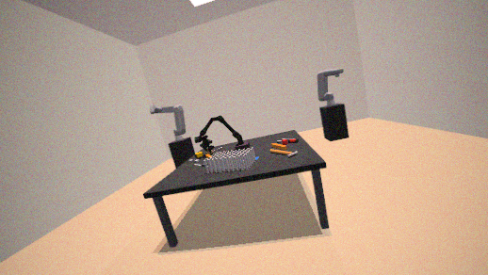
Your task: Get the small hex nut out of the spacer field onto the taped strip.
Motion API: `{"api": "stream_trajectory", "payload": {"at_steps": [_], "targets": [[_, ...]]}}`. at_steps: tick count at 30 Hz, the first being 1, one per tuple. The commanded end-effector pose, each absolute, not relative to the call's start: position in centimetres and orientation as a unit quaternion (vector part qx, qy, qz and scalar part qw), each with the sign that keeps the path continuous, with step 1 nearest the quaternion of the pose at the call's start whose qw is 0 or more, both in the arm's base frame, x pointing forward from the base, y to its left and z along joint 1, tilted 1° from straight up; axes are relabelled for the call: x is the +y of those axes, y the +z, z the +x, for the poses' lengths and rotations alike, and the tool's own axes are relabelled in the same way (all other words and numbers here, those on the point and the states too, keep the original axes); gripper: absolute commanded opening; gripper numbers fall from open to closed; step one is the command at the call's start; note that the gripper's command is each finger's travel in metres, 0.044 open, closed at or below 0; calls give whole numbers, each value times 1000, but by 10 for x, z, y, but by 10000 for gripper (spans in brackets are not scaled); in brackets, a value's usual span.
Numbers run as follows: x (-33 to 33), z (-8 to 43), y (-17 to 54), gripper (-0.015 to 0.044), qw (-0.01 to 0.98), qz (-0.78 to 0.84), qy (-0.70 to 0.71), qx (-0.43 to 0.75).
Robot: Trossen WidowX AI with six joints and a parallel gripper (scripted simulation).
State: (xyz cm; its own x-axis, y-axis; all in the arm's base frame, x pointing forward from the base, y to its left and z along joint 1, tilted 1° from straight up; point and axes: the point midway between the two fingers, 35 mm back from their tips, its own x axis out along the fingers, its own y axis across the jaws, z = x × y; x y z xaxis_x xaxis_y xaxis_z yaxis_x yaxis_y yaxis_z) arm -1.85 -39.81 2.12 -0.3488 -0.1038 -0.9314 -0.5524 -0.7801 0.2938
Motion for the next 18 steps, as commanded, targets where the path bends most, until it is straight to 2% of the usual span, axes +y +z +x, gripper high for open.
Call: {"api": "stream_trajectory", "payload": {"at_steps": [1,5,18], "targets": [[-395,-19,11,280,150,-549,767,296],[-395,-19,7,280,150,-549,767,296],[-395,-19,7,193,150,-549,767,296]]}}
